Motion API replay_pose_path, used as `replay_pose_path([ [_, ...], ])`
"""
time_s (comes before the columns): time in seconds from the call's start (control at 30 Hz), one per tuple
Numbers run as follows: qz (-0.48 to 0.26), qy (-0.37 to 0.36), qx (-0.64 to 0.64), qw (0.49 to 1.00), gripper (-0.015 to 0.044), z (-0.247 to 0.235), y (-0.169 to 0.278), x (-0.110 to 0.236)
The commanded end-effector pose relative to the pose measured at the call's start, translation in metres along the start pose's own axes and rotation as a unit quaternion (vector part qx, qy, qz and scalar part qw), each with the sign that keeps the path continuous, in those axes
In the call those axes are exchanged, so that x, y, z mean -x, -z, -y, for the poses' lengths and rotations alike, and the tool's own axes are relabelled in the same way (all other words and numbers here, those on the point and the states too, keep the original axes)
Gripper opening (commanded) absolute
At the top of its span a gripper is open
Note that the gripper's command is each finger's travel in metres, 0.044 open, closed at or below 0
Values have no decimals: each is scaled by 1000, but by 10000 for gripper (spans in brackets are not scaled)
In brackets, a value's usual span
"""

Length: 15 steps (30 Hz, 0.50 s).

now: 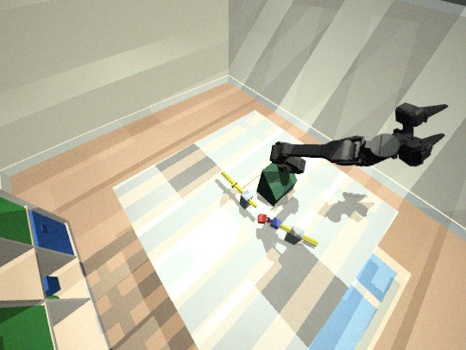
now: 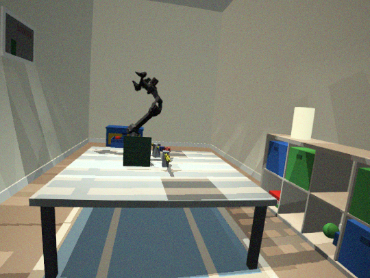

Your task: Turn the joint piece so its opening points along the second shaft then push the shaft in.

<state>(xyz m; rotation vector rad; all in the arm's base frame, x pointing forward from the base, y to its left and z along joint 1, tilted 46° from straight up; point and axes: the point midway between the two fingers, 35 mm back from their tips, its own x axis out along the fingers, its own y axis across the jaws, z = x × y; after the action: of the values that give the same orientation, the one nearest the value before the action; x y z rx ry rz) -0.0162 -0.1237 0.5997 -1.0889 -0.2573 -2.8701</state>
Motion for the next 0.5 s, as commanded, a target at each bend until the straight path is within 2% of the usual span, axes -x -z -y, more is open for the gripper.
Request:
replay_pose_path([
  [0.0, -14, 56, 16, 998, 440, 33, 12, -20],
  [0.23, -40, 166, 54, 984, 440, 97, 31, -45],
  [0.47, -54, 270, 78, 958, 440, 163, 39, -51],
])
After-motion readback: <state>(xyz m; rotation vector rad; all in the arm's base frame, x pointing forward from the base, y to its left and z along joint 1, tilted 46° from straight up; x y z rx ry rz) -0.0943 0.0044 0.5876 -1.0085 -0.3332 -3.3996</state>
